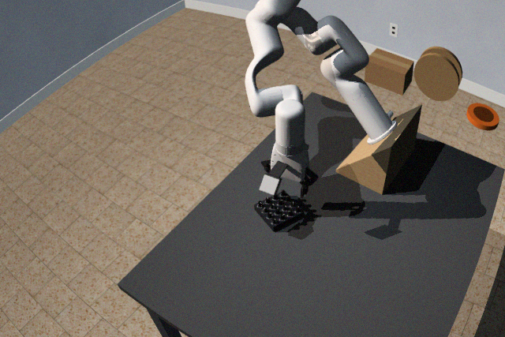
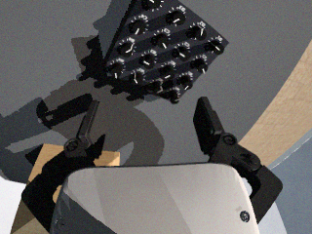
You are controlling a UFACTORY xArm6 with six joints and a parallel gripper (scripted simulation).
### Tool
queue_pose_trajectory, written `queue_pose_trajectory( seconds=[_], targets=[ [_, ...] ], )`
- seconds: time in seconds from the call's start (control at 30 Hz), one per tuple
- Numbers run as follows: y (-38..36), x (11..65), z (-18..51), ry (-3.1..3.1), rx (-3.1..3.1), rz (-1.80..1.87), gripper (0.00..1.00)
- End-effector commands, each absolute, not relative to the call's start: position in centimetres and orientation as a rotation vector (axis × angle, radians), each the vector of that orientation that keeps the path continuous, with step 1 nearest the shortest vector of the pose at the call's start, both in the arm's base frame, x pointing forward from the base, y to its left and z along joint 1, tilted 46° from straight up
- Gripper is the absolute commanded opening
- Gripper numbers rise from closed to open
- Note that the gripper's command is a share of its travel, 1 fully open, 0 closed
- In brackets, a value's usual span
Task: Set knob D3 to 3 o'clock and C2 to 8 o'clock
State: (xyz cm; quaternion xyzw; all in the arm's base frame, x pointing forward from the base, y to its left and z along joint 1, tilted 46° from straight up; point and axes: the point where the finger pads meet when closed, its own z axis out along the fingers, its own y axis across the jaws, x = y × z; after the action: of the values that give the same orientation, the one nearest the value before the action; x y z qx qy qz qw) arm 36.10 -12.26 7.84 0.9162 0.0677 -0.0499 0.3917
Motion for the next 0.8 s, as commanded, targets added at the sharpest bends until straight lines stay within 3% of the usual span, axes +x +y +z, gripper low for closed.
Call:
queue_pose_trajectory(
  seconds=[0.0,0.77],
  targets=[
    [-12.4,36.8,8.3,0.350,2.321,-0.210,1.00],
    [-13.5,39.7,10.7,1.195,2.095,-0.562,1.00]
  ],
)
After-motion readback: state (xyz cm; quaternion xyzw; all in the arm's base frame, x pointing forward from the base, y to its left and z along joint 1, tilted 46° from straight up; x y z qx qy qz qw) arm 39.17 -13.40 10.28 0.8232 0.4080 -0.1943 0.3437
